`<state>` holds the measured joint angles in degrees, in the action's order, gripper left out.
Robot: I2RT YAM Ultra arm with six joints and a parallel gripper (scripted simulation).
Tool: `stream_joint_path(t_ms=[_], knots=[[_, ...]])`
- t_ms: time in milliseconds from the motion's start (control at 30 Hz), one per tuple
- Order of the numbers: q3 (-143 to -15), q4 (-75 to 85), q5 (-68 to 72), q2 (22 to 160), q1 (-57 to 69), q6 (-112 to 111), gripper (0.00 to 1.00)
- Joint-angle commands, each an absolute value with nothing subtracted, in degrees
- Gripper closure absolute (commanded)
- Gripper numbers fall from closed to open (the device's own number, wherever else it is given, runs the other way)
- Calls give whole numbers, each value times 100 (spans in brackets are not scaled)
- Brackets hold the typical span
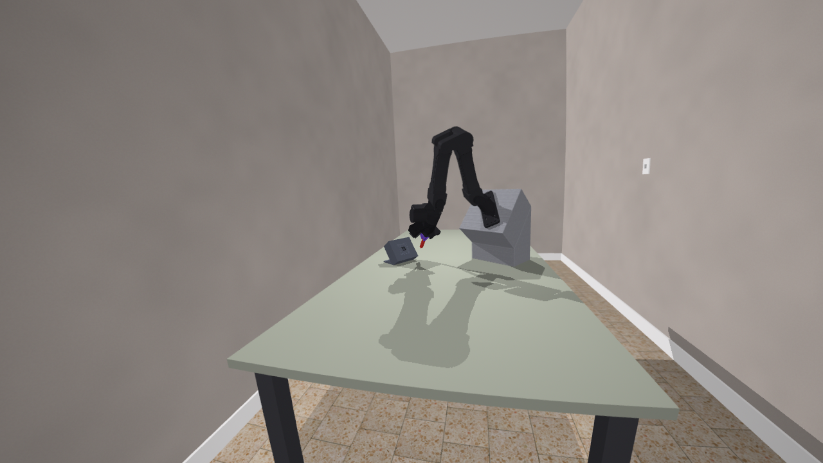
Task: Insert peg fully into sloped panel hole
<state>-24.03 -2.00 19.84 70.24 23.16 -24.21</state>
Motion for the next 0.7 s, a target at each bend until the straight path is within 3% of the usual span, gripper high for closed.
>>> stream_joint_path(t_ms=[0,667], knots=[[-2263,-338,2307,6833,2433,-2290,100],[-2039,-616,2999,6332,3050,-2034,100]])
